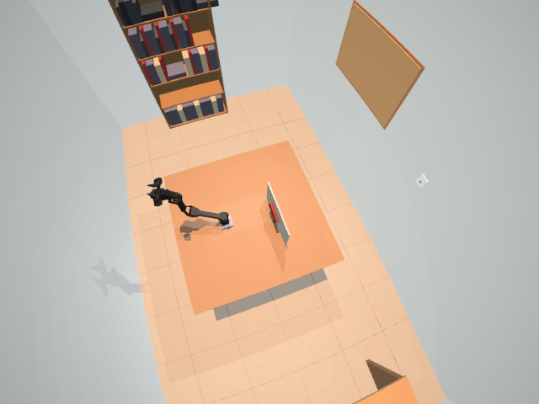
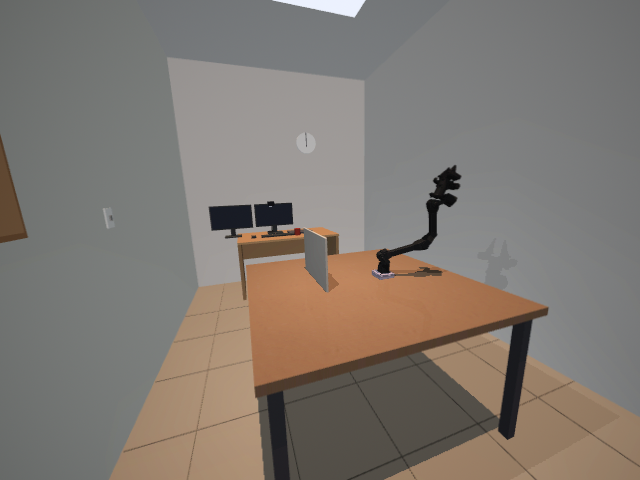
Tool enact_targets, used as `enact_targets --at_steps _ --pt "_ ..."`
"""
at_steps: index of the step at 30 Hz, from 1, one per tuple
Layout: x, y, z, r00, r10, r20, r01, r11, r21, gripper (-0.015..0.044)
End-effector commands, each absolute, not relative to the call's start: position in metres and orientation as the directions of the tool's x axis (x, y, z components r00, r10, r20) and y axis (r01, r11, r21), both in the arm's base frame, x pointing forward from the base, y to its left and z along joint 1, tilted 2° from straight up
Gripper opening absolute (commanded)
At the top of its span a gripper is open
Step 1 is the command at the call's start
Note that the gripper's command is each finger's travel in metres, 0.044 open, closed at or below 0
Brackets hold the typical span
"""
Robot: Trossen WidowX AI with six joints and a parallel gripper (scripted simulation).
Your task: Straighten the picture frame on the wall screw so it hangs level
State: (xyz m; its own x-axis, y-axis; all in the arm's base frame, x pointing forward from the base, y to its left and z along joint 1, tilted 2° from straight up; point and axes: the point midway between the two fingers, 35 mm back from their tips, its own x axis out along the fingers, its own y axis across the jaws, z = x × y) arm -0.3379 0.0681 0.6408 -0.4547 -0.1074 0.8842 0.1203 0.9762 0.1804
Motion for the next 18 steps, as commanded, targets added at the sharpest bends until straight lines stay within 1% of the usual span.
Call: enact_targets --at_steps 1,6,10,14,18 --pt "-0.267 0.080 0.662 -0.301 -0.032 0.953 0.134 0.988 0.075 0.0260" --pt "-0.182 0.086 0.674 -0.093 0.039 0.995 0.108 0.994 -0.029 0.0260" --pt "-0.112 0.081 0.672 0.089 0.070 0.994 0.053 0.996 -0.075 0.0260" --pt "-0.045 0.068 0.661 0.270 0.079 0.960 -0.020 0.997 -0.076 0.0260" --pt "0.018 0.046 0.640 0.442 0.061 0.895 -0.092 0.996 -0.023 0.0260"
